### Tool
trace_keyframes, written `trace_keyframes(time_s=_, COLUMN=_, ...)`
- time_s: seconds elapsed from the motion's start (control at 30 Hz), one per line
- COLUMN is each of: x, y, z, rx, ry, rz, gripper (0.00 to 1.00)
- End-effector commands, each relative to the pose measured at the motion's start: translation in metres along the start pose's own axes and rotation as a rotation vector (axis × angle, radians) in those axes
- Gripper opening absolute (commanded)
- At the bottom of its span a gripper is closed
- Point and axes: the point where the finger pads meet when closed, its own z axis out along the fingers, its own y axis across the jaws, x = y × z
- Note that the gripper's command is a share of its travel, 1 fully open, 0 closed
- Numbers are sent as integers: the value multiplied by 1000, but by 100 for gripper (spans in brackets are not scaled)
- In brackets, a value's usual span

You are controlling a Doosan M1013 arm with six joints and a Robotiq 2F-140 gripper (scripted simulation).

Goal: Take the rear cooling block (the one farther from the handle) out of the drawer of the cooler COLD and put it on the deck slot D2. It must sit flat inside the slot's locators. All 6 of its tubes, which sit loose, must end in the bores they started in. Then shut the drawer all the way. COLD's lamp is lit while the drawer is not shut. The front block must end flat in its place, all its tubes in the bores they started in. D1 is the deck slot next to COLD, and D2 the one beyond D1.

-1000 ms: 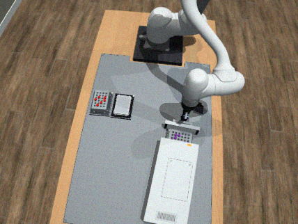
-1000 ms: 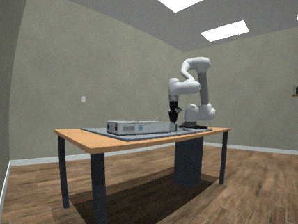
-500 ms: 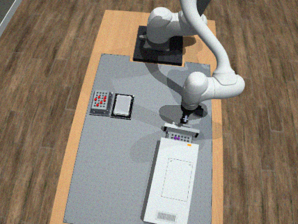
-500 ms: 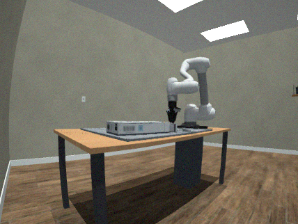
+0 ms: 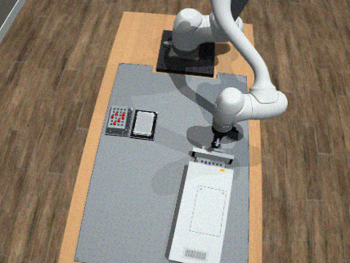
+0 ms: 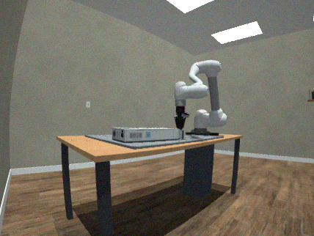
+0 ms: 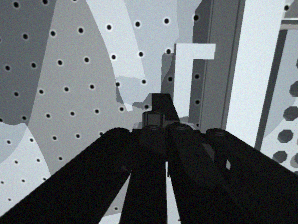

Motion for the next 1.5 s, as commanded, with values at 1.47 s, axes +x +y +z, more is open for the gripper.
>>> trace_keyframes(time_s=1.47, x=0, y=32, z=-1, rx=-1, ry=1, rz=0, gripper=10)
